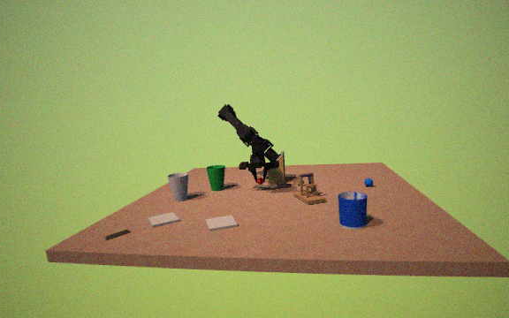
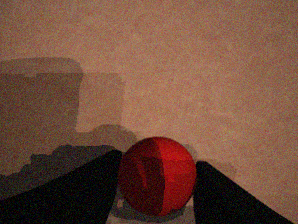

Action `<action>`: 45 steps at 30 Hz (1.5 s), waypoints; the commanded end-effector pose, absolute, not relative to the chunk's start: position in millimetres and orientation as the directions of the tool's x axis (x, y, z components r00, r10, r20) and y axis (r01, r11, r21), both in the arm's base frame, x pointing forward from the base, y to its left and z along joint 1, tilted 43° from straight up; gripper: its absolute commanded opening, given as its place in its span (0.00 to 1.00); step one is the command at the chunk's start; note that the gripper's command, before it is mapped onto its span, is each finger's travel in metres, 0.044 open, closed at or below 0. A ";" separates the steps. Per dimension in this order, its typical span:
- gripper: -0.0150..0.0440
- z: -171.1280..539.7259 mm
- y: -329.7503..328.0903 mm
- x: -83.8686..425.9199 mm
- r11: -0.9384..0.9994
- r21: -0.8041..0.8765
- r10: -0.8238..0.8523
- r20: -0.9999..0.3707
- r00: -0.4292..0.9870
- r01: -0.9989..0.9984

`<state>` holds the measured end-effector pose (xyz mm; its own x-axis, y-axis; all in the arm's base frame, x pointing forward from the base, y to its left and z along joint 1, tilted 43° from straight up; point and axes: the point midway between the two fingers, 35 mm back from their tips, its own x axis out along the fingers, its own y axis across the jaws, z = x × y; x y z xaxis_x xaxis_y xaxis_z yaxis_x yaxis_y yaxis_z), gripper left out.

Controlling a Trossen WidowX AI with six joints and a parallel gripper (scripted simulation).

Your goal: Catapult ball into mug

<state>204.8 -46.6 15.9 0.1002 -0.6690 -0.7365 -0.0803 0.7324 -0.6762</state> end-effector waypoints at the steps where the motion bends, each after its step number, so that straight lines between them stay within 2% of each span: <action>1: 0.25 31.0 -32.2 206.9 0.741 -0.668 -0.660 -0.743 0.109 -0.069; 16: 0.25 87.0 7.2 190.2 0.729 -0.681 -0.674 -0.731 0.107 -0.066; 45: 0.25 39.6 70.4 229.7 0.702 -0.669 -0.692 -0.722 -0.009 -0.243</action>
<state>226.3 63.2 45.3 0.0054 -0.6900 -0.7238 -0.2220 0.7049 -0.6737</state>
